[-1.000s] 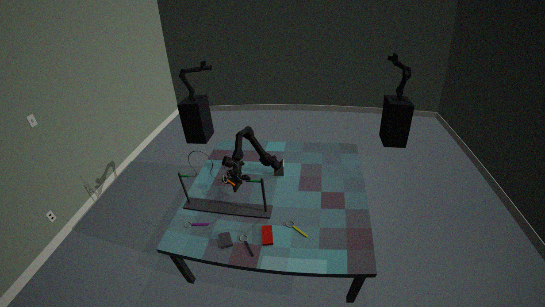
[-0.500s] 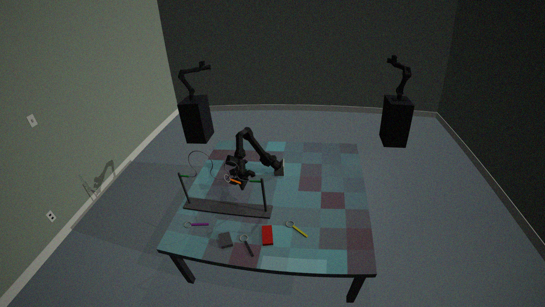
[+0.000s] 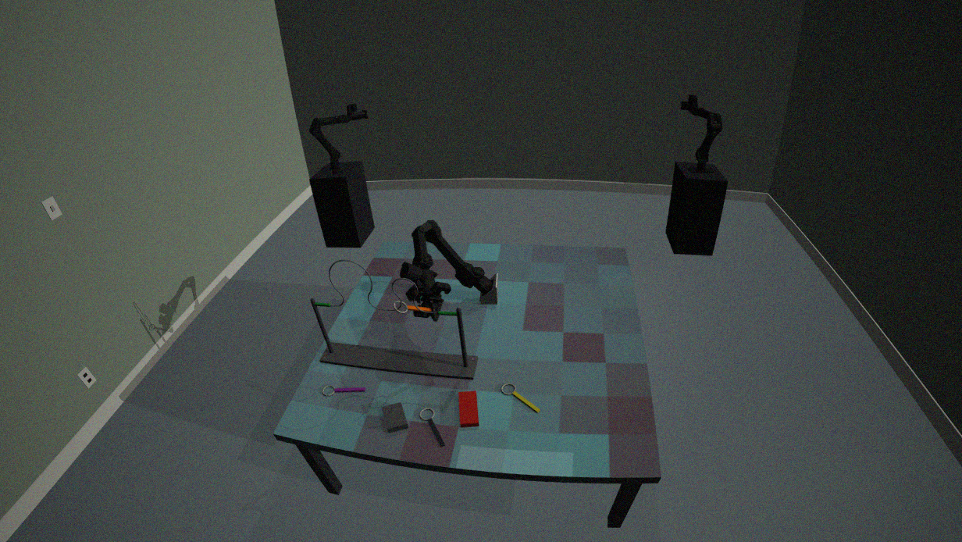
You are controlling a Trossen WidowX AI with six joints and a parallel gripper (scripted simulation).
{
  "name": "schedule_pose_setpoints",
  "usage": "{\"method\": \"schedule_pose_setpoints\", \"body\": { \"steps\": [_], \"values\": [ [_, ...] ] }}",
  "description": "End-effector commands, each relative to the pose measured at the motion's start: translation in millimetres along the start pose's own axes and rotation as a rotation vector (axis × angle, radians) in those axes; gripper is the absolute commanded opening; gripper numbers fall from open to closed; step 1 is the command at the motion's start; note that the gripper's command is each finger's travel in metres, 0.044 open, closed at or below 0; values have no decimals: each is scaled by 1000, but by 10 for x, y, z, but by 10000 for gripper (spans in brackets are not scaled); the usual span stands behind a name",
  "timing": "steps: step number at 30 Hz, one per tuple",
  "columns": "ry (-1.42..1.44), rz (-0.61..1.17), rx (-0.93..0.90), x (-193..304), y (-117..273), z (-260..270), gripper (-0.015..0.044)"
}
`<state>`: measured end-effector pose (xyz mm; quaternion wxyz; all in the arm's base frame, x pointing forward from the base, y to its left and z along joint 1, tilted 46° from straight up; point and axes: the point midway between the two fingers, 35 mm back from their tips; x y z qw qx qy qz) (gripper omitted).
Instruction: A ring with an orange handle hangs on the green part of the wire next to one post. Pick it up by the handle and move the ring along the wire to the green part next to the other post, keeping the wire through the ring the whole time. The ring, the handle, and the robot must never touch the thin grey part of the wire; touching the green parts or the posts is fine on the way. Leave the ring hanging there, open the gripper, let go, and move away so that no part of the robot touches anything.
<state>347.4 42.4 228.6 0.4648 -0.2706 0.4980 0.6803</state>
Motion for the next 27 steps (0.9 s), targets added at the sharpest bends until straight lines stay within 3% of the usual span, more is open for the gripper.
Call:
{"method": "schedule_pose_setpoints", "body": {
  "steps": [1, 27],
  "values": [
    [-75, 13, -41, 12, 15, 136, -150],
    [-633, 129, -311, -99, 261, 1070, -150]
  ]
}}
Point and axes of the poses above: the point midway between the two fingers, 35 mm back from their tips, its own y axis back along the fingers, its own z axis across the jaws, x = y × z, and after that the axes turned 14 degrees about -y, right-handed
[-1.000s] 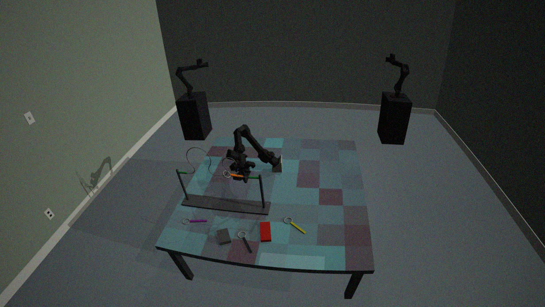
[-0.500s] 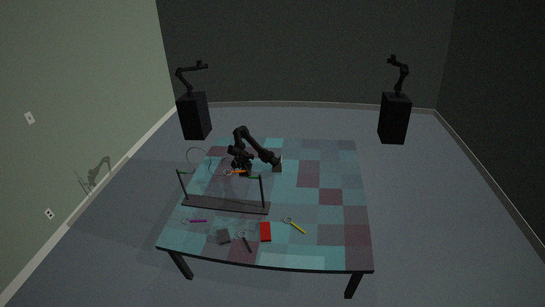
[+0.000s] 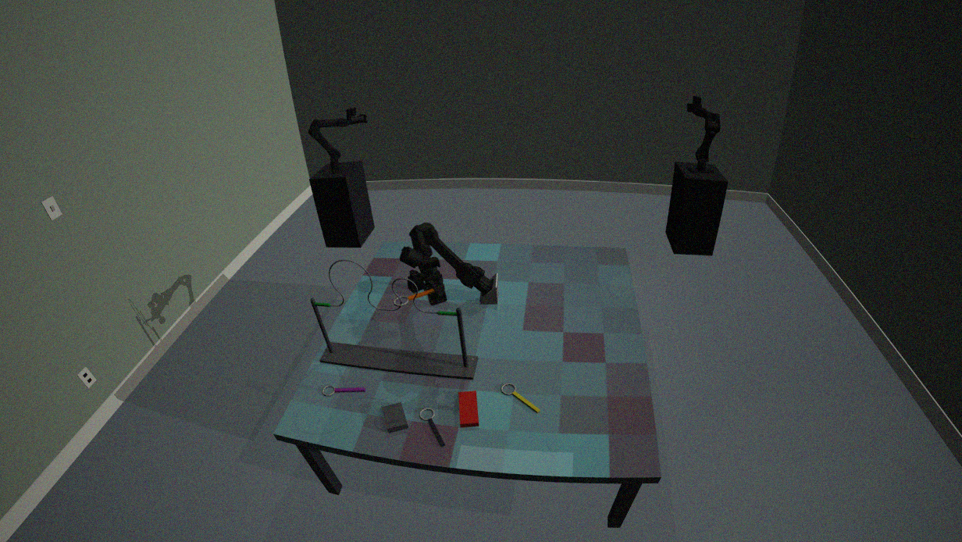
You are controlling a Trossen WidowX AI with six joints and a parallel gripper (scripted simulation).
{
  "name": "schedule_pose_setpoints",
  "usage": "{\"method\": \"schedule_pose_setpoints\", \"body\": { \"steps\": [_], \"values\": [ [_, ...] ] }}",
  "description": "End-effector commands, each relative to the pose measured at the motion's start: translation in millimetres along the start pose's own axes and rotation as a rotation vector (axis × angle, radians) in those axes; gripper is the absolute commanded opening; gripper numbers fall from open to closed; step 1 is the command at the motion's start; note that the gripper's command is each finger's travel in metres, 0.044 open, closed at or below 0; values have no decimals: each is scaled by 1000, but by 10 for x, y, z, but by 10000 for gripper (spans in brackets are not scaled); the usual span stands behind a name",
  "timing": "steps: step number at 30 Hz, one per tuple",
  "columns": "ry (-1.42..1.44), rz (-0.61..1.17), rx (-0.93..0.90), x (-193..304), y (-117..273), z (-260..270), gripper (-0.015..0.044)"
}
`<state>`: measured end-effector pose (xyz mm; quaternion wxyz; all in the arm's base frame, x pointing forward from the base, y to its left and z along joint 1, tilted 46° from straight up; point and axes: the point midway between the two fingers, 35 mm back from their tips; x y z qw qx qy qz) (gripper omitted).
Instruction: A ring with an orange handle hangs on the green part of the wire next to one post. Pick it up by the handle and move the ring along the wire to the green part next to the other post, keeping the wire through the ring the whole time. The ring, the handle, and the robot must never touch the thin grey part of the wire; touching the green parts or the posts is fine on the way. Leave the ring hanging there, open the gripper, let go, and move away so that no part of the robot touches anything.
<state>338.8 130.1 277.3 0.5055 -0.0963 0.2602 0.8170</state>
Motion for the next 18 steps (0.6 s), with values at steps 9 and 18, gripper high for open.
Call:
{"method": "schedule_pose_setpoints", "body": {
  "steps": [9, 18],
  "values": [
    [-215, 48, -106, 46, 63, 405, -150],
    [-323, 73, -153, 31, 122, 634, -150]
  ]
}}
Point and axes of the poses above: the point midway between the two fingers, 35 mm back from their tips, its own y axis back along the fingers, its own z axis across the jaws, x = y × z, and after that the axes turned 14 degrees about -y, right-handed
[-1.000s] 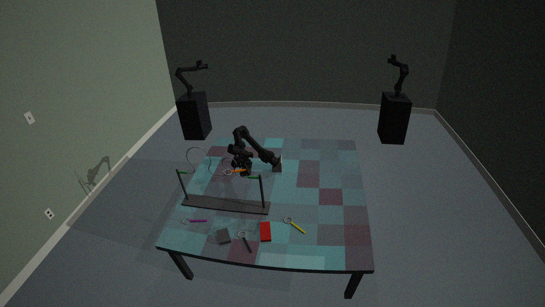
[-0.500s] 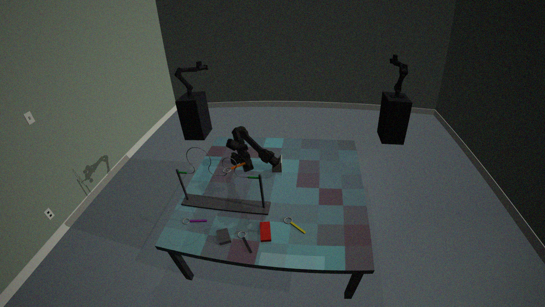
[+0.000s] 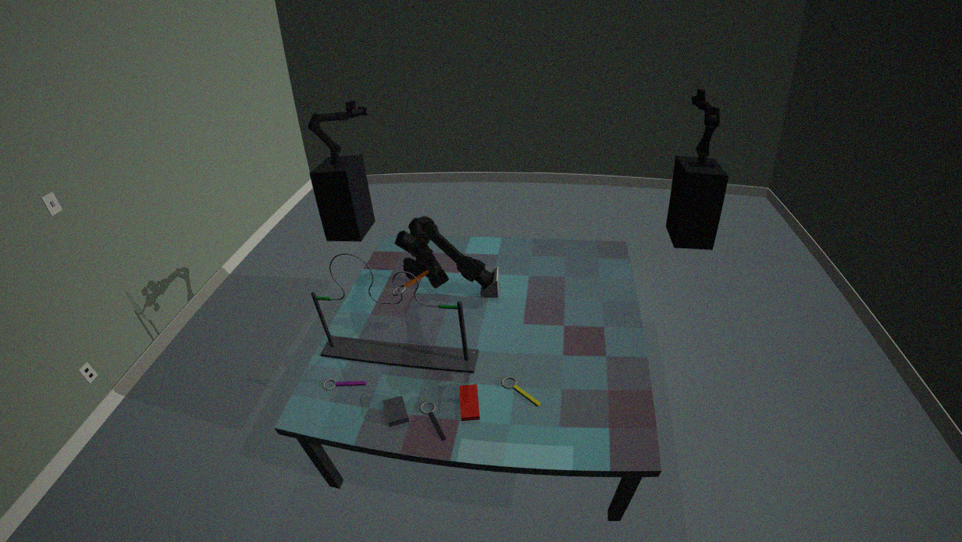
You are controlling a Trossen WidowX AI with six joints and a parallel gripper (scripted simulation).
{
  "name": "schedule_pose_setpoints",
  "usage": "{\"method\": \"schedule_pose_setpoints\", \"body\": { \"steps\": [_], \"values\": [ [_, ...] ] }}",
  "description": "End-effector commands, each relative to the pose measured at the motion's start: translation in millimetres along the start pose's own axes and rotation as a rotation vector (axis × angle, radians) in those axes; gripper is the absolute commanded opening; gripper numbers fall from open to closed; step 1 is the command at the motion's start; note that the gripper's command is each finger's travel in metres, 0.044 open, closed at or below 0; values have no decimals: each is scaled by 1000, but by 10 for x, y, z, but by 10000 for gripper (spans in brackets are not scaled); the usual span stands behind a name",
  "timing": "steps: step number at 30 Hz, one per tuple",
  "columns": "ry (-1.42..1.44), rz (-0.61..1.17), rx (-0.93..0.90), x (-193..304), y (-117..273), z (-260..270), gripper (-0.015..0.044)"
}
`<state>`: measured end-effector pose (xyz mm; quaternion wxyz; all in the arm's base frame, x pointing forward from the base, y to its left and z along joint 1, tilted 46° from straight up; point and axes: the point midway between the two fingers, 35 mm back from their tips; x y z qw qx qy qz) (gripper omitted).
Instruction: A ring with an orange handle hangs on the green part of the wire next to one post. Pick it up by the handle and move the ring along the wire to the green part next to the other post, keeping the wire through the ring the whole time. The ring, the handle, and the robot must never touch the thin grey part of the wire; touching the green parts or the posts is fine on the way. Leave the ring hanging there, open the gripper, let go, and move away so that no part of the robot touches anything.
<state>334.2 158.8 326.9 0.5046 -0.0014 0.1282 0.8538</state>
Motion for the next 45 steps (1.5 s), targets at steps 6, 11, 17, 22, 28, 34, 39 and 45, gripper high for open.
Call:
{"method": "schedule_pose_setpoints", "body": {
  "steps": [6, 11, 17, 22, 28, 34, 39, 45],
  "values": [
    [-36, 11, -14, 21, 23, 138, -150],
    [-9, 4, 3, 18, 28, 152, -150],
    [62, -13, 41, 5, 27, 120, -150],
    [142, -33, 84, -15, 24, 67, -150],
    [254, -61, 143, -53, 24, -12, -150],
    [373, -90, 205, -104, 31, -95, -150],
    [475, -115, 258, -156, 41, -161, -150],
    [598, -146, 321, -228, 61, -233, -150]
  ]
}}
Point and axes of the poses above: the point midway between the two fingers, 35 mm back from their tips, its own y axis back along the fingers, its own z axis across the jaws, x = y × z, and after that the axes turned 14 degrees about -y, right-handed
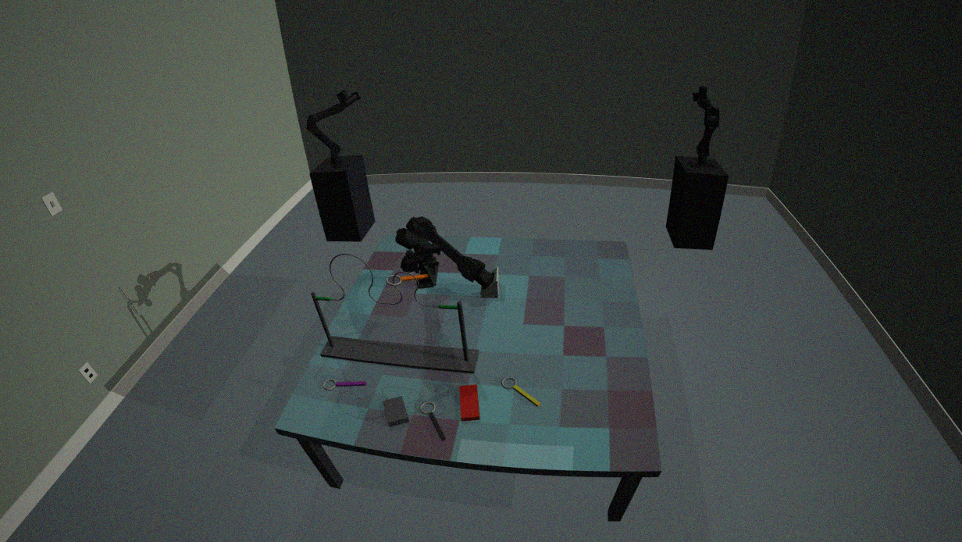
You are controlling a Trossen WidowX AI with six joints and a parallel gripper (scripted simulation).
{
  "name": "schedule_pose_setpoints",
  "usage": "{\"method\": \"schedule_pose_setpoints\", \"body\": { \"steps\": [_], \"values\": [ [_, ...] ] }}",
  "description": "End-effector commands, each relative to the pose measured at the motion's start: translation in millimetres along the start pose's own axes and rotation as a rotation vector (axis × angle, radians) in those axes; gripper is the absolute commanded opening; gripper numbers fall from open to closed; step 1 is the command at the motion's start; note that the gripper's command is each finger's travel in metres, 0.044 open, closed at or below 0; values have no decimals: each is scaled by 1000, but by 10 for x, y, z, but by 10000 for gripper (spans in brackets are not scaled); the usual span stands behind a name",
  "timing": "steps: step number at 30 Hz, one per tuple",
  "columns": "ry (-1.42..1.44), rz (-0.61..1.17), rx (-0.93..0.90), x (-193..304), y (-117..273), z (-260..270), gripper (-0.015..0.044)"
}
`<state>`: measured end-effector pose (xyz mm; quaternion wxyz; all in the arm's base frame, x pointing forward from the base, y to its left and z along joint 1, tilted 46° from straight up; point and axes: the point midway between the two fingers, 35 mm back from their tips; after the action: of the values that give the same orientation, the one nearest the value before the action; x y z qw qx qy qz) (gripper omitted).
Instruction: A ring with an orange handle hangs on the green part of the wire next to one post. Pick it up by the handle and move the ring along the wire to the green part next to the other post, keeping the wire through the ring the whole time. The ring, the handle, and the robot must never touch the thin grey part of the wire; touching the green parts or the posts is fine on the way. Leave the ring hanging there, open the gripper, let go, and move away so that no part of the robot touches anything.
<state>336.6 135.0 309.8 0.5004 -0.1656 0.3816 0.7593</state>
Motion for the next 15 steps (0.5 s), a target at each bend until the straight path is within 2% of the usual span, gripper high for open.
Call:
{"method": "schedule_pose_setpoints", "body": {
  "steps": [1, 15],
  "values": [
    [72, -20, 36, -24, -3, -50, -150],
    [344, -90, 178, -124, -4, -256, -150]
  ]
}}
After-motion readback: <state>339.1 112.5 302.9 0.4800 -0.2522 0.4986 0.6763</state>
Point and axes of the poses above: the point midway between the two fingers, 35 mm back from their tips, its own y axis back along the fingers, its own z axis across the jaws, x = y × z, and after that the axes turned 14 degrees about -y, right-handed
